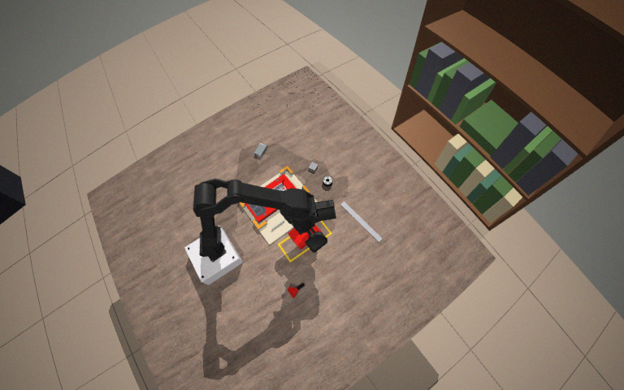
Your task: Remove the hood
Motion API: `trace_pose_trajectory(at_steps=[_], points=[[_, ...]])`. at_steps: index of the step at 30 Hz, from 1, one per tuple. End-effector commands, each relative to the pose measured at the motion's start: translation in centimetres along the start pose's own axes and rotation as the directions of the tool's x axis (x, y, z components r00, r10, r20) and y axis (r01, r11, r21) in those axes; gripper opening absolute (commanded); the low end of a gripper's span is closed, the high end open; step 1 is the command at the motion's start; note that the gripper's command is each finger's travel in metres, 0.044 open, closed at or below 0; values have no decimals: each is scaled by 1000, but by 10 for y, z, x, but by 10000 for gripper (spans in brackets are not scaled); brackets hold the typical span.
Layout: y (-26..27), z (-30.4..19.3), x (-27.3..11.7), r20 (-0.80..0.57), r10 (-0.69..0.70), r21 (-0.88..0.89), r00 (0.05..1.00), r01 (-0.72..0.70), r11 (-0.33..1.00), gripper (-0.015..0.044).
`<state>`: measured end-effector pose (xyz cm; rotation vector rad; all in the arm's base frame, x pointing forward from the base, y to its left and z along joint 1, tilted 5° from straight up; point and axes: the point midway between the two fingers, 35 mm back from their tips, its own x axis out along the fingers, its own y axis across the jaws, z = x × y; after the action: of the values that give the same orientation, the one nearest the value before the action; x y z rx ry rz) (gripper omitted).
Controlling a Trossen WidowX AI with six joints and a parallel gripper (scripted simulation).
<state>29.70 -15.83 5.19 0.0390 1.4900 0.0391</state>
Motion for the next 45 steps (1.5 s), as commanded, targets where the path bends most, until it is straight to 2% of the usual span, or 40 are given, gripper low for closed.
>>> trace_pose_trajectory(at_steps=[1, 45], points=[[1, -1, 4, -3, 5, 4, 1000, -5, 1000, 0], [2, -3, 30, -3, 5, 4, 1000, -5, 1000, 0]])
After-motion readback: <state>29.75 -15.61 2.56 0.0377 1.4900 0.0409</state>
